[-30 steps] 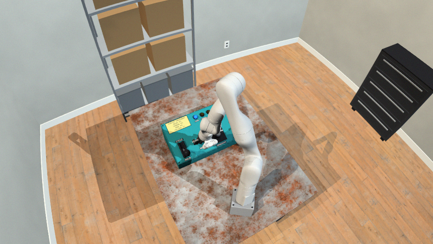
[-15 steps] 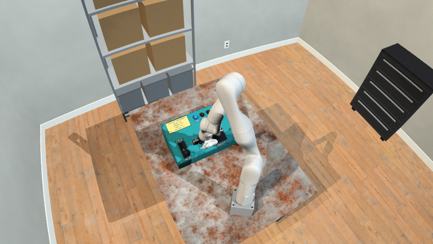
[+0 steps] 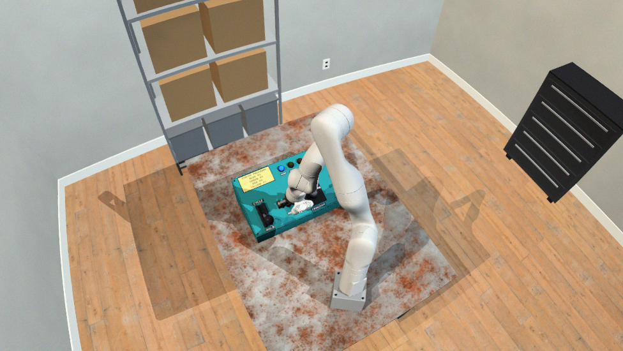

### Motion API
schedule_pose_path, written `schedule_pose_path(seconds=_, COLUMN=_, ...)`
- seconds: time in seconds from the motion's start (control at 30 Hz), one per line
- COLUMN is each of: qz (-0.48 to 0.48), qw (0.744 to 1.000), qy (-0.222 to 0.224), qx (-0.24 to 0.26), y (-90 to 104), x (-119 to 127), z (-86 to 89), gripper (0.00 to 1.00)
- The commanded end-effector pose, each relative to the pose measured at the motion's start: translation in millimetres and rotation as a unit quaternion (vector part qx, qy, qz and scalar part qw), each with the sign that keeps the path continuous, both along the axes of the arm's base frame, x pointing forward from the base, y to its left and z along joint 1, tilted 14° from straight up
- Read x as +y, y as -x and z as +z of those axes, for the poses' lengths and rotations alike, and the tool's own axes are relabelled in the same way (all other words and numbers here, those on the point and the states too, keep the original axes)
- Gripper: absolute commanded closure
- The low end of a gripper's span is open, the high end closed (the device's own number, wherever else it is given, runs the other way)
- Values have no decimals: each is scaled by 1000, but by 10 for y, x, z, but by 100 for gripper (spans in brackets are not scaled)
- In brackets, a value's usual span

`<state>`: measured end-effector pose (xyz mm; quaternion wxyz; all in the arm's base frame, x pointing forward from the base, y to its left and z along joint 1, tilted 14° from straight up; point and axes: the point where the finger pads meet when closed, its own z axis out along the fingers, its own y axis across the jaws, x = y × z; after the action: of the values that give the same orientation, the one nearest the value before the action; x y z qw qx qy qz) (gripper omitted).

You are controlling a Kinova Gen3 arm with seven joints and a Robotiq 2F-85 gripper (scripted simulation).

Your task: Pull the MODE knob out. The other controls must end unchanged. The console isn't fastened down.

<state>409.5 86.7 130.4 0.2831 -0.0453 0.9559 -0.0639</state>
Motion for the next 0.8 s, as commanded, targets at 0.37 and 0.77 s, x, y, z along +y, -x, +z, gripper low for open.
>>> schedule_pose_path(seconds=0.37, qz=0, qw=1000, qy=0, qx=0, y=34, x=9, z=60, gripper=23)
schedule_pose_path(seconds=0.77, qz=0, qw=1000, qy=0, qx=0, y=80, x=16, z=129, gripper=23)
